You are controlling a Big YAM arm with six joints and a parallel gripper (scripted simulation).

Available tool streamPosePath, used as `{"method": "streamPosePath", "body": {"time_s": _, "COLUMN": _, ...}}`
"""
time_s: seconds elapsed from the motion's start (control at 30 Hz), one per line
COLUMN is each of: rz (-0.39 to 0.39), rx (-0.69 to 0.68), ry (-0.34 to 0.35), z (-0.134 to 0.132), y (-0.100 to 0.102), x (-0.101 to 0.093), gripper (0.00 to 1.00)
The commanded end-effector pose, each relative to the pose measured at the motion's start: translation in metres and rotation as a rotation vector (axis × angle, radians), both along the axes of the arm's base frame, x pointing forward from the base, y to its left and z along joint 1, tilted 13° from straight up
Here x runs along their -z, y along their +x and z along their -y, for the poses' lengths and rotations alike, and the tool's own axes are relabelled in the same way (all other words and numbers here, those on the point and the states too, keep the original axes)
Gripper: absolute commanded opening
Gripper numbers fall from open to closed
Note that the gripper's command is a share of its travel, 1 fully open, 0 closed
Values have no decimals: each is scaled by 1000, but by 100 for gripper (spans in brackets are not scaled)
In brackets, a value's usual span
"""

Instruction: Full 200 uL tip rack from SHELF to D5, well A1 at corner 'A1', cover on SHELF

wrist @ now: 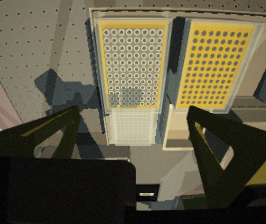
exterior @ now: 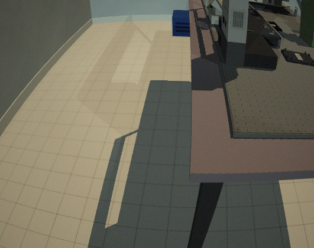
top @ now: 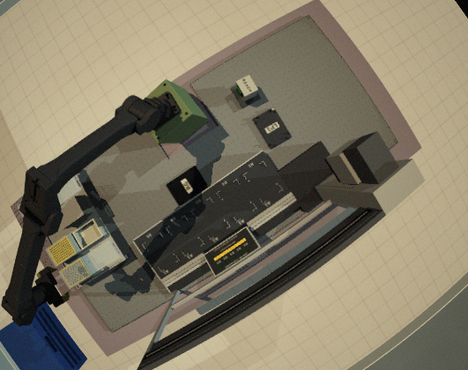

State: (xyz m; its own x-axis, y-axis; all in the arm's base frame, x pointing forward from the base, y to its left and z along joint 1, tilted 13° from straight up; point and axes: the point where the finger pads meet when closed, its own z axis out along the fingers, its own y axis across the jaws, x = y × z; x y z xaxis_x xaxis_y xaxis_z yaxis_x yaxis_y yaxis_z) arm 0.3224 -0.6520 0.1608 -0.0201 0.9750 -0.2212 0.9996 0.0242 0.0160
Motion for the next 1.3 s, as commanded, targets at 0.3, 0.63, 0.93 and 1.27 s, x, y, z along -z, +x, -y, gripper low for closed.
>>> {"method": "streamPosePath", "body": {"time_s": 0.3, "rz": 29, "rx": -3, "ry": -54, "z": 8, "y": 5, "x": -26, "gripper": 100}}
{"method": "streamPosePath", "body": {"time_s": 0.63, "rz": 29, "rx": -3, "ry": -54, "z": 8, "y": 5, "x": -26, "gripper": 100}}
{"method": "streamPosePath", "body": {"time_s": 0.93, "rz": 29, "rx": -3, "ry": -54, "z": 8, "y": 5, "x": -26, "gripper": 100}}
{"method": "streamPosePath", "body": {"time_s": 1.27, "rz": 30, "rx": -1, "ry": -62, "z": 8, "y": -40, "x": -31, "gripper": 100}}
